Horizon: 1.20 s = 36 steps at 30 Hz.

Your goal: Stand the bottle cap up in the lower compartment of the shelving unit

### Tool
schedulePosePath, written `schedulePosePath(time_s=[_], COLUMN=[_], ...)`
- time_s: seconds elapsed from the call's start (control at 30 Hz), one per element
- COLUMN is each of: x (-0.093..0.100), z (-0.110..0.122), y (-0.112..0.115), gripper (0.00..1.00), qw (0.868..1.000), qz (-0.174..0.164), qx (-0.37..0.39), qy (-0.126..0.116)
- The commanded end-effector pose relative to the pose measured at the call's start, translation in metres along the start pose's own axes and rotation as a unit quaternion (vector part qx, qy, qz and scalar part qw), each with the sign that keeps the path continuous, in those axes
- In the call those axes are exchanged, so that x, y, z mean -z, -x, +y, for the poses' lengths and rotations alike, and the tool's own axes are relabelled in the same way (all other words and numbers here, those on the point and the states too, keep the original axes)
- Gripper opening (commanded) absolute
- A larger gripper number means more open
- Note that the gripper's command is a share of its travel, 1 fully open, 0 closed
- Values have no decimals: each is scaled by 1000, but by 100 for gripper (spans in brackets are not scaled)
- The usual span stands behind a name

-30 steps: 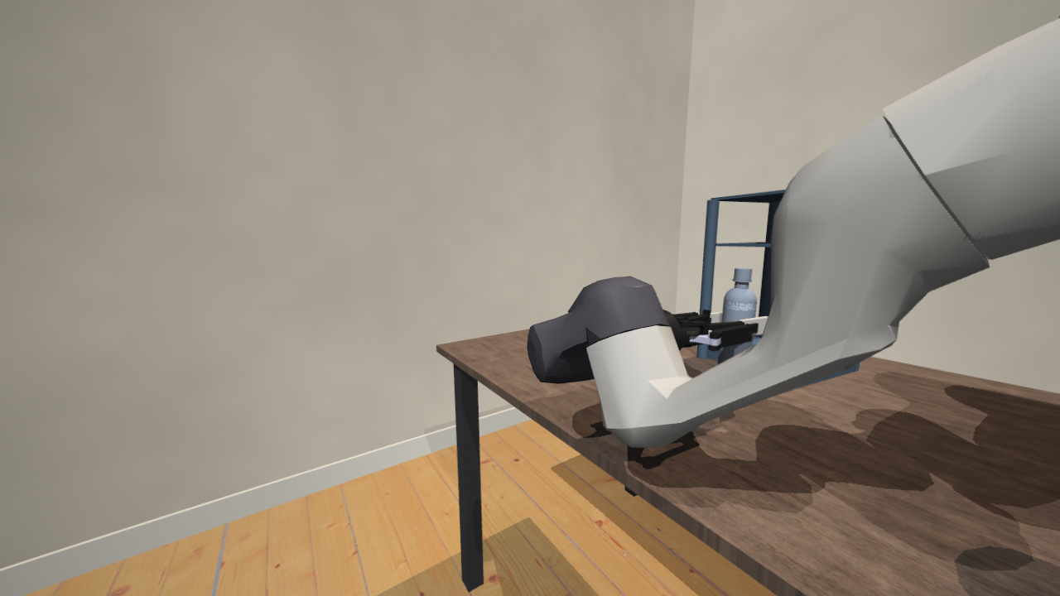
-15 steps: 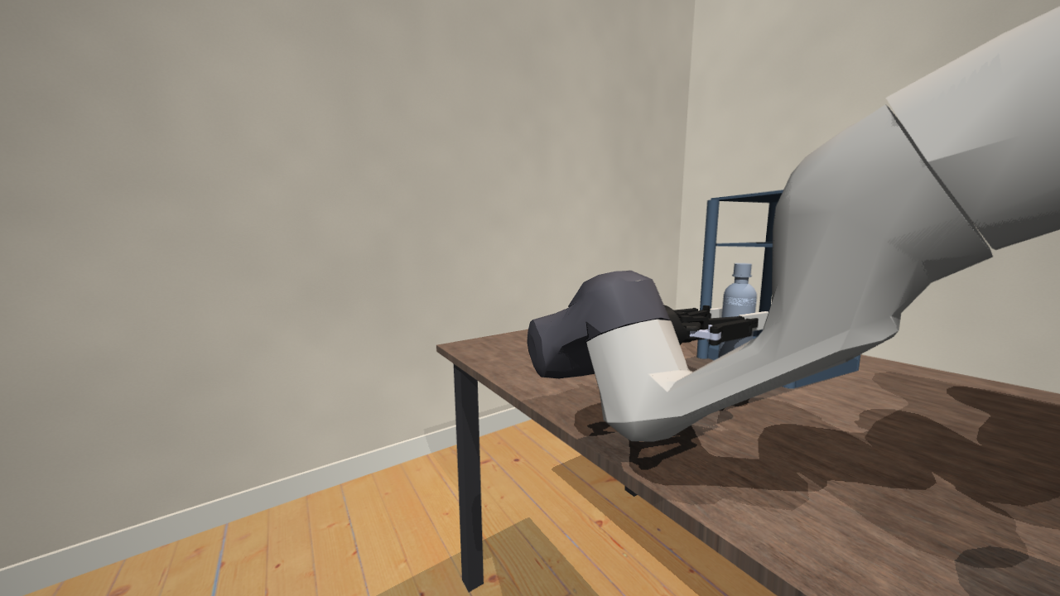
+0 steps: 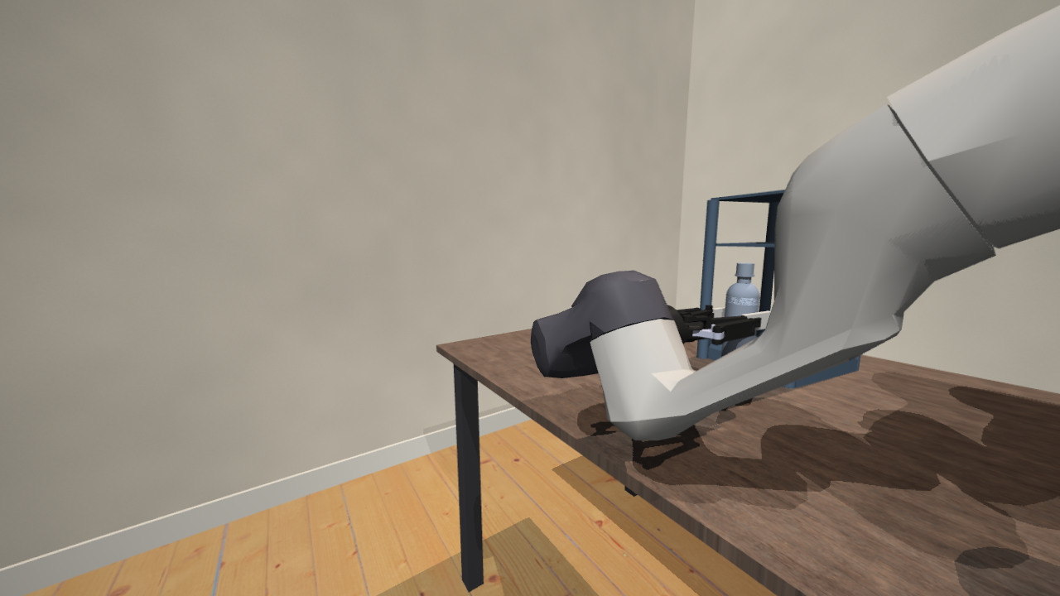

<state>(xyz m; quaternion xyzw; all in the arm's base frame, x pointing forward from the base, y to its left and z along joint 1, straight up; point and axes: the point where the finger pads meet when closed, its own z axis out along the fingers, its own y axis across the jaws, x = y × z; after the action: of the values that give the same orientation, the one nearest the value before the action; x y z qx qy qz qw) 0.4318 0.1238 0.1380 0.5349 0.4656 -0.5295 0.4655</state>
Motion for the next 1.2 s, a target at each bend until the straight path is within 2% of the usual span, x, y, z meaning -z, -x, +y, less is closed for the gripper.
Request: schedulePosePath(time_s=[0.0,0.27,1.17], x=[-4,-15,-84], z=[2,2,2], y=[3,3,3], gripper=[0,0,0], qw=[1000,1000,1000], qz=[0,0,0], qx=[0,0,0], qy=[2,2,2])
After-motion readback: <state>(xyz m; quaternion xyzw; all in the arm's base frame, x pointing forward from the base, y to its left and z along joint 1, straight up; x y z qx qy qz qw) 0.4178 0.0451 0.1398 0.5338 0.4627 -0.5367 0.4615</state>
